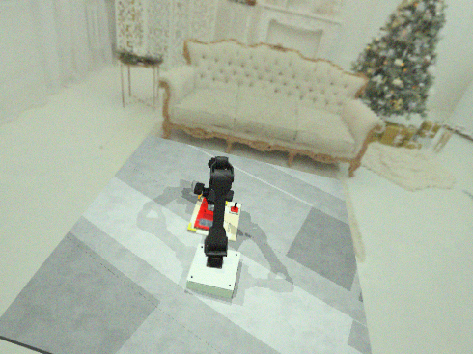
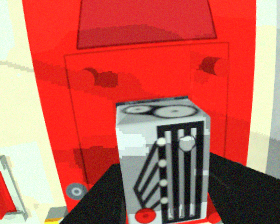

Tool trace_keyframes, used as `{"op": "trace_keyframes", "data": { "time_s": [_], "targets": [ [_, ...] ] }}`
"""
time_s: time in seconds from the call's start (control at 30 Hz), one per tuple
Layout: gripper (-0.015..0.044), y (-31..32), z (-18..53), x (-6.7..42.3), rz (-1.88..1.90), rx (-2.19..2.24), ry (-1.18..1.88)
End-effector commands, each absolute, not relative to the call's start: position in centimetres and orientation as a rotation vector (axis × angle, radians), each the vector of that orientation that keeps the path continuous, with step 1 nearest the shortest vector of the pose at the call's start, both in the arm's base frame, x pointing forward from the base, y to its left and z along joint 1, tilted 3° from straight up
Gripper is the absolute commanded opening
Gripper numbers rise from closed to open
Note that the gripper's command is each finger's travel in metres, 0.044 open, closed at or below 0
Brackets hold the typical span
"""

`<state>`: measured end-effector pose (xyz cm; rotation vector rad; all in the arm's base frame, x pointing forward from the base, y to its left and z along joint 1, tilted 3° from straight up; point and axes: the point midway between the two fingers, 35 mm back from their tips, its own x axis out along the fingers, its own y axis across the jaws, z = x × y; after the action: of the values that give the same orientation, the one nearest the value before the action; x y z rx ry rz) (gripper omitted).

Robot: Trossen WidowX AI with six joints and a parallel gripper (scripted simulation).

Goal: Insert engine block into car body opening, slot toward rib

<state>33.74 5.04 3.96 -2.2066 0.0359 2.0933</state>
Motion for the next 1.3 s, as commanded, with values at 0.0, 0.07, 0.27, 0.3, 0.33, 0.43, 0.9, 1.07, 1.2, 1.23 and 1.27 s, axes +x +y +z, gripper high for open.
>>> {"op": "trace_keyframes", "data": {
  "time_s": [0.0,0.07,0.27,0.3,0.33,0.43,0.9,1.07,1.2,1.23,1.27],
  "targets": [
    [0.0159,5.0,3.9,33.8,2.09,-2.209,0.044],
    [0.0159,5.0,3.8,33.8,2.09,-2.209,0.044],
    [0.0186,5.1,3.7,33.8,2.094,-2.207,0.036],
    [0.0212,5.1,3.7,33.8,2.094,-2.207,0.036],
    [0.0238,5.1,3.7,33.8,2.094,-2.207,0.036],
    [0.0317,5.1,3.7,33.8,2.094,-2.207,0.036],
    [0.044,5.1,4.0,33.7,2.093,-2.207,0.038],
    [0.044,5.0,5.1,33.5,2.09,-2.208,0.045],
    [0.0361,5.0,5.1,33.5,2.09,-2.208,0.045],
    [0.0335,5.0,5.1,33.5,2.09,-2.208,0.045],
    [0.0309,5.0,5.1,33.5,2.09,-2.208,0.045]
  ]
}}
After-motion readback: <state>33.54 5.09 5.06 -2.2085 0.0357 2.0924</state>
